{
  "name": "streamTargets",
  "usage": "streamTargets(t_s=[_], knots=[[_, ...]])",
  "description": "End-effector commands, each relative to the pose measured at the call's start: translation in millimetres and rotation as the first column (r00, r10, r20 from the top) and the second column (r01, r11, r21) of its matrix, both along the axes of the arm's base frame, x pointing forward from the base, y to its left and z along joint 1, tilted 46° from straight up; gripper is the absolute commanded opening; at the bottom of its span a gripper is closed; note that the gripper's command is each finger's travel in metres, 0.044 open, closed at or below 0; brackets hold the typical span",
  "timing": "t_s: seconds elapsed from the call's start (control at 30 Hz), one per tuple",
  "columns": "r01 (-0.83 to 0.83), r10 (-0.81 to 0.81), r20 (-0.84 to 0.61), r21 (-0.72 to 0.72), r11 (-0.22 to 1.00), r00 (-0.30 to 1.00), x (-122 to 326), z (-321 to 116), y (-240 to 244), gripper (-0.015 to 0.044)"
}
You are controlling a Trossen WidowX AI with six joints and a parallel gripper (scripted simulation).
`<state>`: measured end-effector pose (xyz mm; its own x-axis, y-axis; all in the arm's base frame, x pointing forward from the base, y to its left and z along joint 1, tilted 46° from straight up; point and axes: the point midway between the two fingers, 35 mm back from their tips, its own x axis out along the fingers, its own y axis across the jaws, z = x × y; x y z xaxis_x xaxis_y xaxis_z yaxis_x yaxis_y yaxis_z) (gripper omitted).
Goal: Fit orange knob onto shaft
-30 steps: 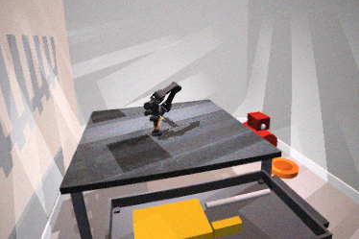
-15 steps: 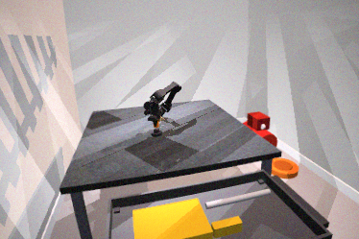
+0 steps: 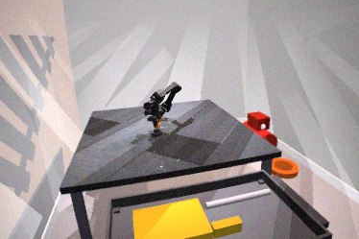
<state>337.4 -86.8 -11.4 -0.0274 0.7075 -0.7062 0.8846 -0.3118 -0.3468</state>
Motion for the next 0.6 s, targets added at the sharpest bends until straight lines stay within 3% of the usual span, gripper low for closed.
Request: streamTargets(t_s=[0.0, 0.4, 0.57], knots=[[0.004, -0.004, 0.001, 0.001, 1.0, 1.0, 0.7, -0.4, 0.3, 0.0], [0.004, -0.004, 0.001, 0.001, 1.0, 1.0, 0.7, 3.6, -2.7, 0.0], [0.092, -0.092, -0.087, -0.006, 0.996, 0.992, 0.8, 3.3, -2.6, 0.0]])
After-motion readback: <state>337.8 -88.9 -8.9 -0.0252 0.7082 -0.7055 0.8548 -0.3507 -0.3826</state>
